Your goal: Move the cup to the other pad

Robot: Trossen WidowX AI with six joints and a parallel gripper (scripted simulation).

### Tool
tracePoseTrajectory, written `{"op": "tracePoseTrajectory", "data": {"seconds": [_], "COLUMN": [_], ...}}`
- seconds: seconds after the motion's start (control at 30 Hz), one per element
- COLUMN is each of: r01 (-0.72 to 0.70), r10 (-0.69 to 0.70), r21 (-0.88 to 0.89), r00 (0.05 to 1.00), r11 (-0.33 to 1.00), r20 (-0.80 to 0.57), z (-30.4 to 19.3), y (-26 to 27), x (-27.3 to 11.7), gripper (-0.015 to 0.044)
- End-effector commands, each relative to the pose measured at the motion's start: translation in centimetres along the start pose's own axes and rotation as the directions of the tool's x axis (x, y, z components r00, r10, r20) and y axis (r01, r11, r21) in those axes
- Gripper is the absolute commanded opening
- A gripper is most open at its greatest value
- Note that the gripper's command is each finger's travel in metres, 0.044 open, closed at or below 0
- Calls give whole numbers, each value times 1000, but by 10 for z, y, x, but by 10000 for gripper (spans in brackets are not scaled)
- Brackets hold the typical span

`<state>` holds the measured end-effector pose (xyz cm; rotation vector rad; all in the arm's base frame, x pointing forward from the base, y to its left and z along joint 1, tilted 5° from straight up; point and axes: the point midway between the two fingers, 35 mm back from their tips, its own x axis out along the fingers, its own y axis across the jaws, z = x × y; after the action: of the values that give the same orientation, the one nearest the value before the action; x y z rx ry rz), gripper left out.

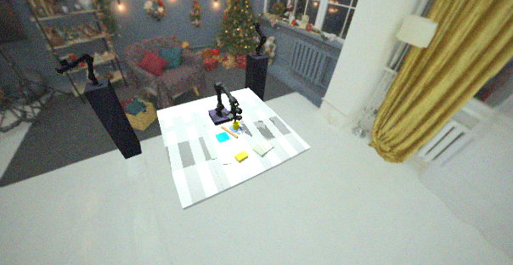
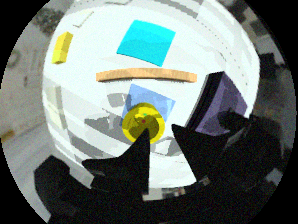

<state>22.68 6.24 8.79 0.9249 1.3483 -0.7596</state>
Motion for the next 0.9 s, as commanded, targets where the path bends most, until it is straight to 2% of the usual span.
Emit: {"op": "tracePoseTrajectory", "data": {"seconds": [0.0, 0.87], "r01": [13, 13], "r10": [-13, -13], "r21": [4, 5], "r00": [1000, 1000], "r11": [1000, 1000], "r20": [-6, -7], "z": [-1, -2], "y": [-2, -5], "x": [10, 49], "gripper": [167, 167]}}
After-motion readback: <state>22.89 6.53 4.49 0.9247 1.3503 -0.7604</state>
